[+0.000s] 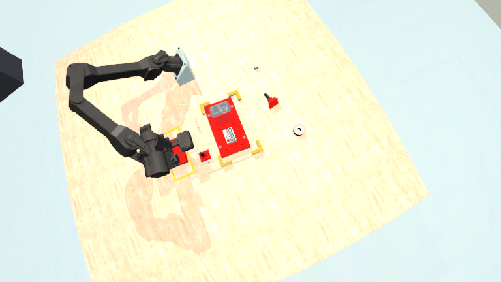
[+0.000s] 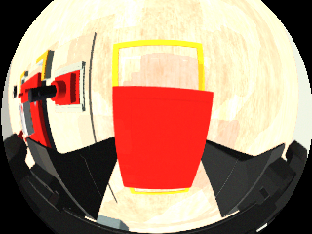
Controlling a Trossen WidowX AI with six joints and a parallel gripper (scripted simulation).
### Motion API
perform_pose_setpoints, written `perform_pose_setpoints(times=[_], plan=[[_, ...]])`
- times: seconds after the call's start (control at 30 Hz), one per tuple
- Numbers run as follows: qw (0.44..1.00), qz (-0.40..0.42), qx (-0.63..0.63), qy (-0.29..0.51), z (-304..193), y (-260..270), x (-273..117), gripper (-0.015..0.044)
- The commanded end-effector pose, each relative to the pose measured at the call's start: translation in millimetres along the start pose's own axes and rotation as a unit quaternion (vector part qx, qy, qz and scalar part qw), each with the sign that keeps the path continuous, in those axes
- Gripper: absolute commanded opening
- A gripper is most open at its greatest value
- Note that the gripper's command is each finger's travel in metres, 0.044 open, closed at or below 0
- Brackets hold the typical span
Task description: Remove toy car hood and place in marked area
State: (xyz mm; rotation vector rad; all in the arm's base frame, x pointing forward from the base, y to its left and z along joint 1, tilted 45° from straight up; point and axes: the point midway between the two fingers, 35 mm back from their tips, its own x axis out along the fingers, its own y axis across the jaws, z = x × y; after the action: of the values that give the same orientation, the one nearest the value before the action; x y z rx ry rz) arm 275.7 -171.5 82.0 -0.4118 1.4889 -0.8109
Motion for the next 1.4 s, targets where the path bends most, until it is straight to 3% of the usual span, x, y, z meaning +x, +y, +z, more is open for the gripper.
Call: perform_pose_setpoints(times=[0.0,0.2,0.5,1.37], plan=[[1.0,0.0,0.0,0.0,0.1,-0.2,-0.2,0.0289],[1.0,0.0,0.0,0.0,0.4,0.0,-2.6,0.044],[1.0,-0.003,0.0,0.004,0.9,1.6,-73.7,0.044],[1.0,-0.003,0.0,0.004,0.9,1.6,-73.7,0.044]])
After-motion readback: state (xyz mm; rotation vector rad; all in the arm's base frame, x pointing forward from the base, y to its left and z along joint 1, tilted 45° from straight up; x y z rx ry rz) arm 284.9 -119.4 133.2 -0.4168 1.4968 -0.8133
